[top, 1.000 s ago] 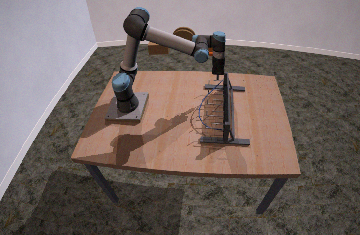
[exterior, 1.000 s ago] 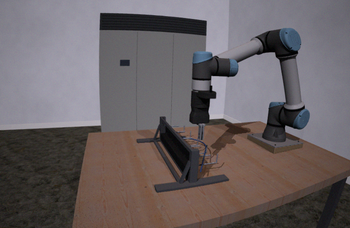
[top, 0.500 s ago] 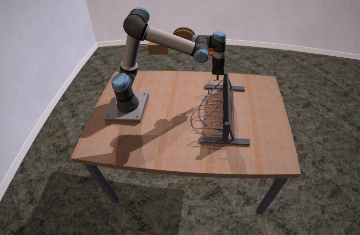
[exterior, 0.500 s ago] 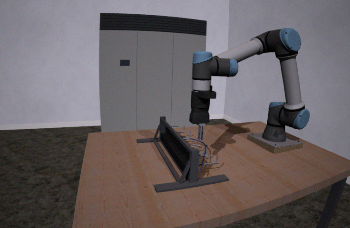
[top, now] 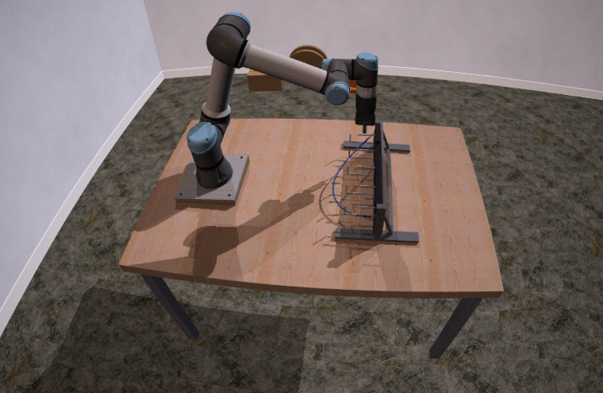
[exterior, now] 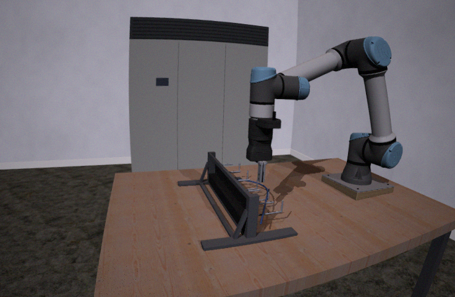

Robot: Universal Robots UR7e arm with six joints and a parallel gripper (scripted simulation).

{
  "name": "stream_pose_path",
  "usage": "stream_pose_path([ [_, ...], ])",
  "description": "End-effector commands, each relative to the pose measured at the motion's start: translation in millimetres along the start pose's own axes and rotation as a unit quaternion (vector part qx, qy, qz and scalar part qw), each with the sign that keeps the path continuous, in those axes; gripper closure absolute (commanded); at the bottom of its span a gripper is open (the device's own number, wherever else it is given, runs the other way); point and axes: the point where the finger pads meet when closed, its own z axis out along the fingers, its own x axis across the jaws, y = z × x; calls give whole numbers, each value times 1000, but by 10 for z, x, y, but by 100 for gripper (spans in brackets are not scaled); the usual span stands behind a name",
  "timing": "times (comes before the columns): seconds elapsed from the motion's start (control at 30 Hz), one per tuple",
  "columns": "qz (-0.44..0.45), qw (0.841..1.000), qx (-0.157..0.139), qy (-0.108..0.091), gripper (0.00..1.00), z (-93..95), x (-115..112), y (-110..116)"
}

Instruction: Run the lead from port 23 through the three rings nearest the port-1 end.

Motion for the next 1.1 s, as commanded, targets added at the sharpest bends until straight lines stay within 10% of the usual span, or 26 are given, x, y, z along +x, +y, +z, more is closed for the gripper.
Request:
stream_pose_path([
  [0.0,0,1000,0,1,100,-8,4,0],
  [0.5,-1,1000,0,1,100,-16,-26,120],
  [1.07,-13,1000,0,1,100,-29,-854,1819],
])
